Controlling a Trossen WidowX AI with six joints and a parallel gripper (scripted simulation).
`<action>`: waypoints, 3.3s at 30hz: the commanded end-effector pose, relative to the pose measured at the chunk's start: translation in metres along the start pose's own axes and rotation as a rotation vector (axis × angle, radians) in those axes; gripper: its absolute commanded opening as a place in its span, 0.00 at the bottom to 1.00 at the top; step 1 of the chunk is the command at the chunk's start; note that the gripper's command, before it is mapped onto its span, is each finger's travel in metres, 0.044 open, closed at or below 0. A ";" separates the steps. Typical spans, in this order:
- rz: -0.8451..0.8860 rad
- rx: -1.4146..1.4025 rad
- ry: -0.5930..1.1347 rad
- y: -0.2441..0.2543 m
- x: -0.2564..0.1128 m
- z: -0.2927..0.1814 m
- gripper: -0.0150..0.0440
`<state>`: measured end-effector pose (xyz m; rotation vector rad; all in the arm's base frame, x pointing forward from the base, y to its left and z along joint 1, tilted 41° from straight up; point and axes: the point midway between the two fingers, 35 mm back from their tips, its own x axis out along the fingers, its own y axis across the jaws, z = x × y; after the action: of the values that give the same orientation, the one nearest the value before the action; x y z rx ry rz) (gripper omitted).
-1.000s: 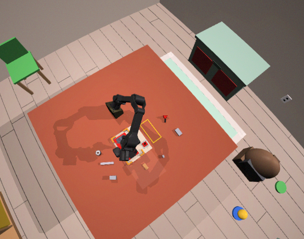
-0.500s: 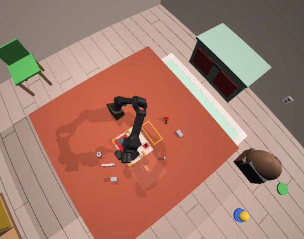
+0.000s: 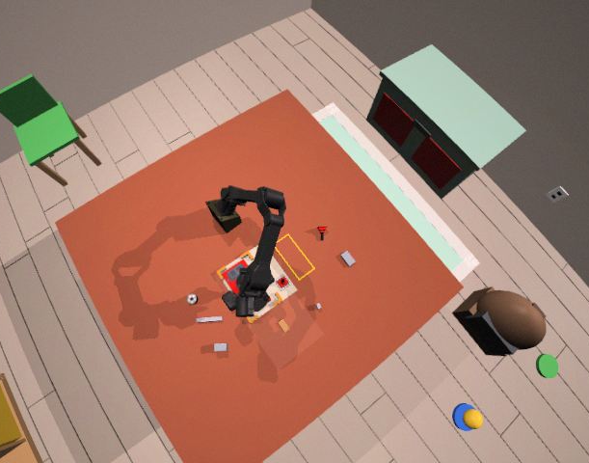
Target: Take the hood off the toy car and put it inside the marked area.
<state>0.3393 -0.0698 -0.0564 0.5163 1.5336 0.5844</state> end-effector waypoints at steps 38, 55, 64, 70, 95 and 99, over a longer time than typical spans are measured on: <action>0.007 0.007 0.003 -0.001 0.030 0.001 1.00; 0.008 0.007 0.003 -0.001 0.039 0.001 1.00; 0.008 0.007 0.003 -0.001 0.043 0.001 1.00; 0.008 0.007 0.003 -0.001 0.046 0.001 1.00; 0.009 0.007 0.003 0.000 0.058 0.001 1.00; 0.004 0.000 0.001 -0.001 0.056 0.002 0.87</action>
<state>0.3381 -0.0341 -0.0996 0.5200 1.5346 0.5879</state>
